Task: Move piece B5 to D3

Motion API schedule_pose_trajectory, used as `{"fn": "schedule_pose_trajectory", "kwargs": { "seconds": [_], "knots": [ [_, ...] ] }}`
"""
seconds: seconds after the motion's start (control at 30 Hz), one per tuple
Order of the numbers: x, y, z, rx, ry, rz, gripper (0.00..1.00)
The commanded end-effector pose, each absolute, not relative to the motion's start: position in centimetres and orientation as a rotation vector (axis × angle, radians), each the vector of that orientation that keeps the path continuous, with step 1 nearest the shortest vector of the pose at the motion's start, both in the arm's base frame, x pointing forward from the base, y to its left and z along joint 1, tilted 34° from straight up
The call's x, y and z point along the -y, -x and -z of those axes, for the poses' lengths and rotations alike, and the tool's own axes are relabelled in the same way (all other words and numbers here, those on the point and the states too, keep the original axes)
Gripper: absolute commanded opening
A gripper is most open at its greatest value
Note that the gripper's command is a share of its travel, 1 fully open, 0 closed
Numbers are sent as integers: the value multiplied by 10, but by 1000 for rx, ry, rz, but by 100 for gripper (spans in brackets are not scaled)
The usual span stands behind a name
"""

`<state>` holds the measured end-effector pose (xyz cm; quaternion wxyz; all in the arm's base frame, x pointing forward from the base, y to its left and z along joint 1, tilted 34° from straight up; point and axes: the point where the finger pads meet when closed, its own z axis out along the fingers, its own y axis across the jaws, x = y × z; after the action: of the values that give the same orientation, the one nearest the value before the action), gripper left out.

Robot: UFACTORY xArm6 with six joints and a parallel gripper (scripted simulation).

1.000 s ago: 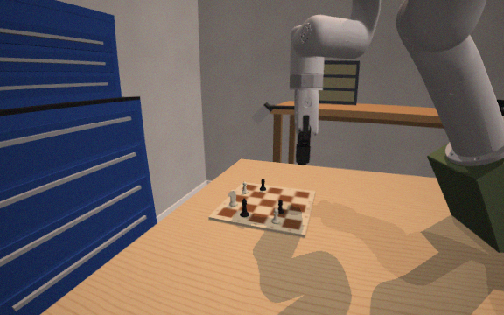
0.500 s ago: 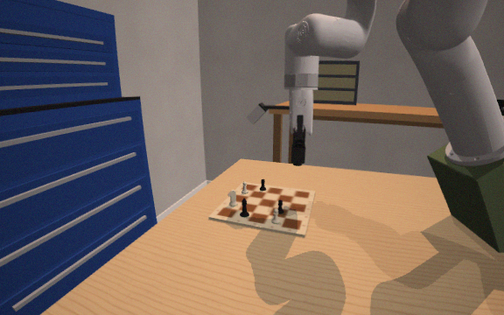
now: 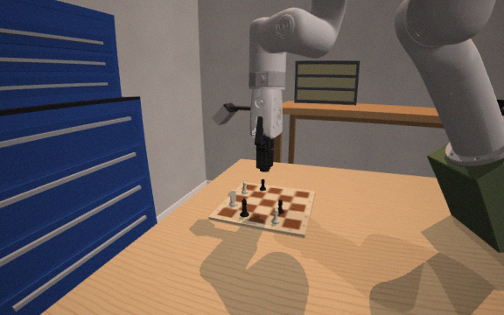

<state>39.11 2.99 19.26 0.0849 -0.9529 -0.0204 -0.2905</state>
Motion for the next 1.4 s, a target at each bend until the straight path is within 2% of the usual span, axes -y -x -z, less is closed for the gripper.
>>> {"fn": "schedule_pose_trajectory", "kwargs": {
  "seconds": [0.0,0.47,1.37],
  "knots": [
    [-30,-393,-194,39,2869,856,0],
    [-31,-396,-189,38,2870,856,0],
    [-43,-439,-125,38,2869,856,0]
  ]
}}
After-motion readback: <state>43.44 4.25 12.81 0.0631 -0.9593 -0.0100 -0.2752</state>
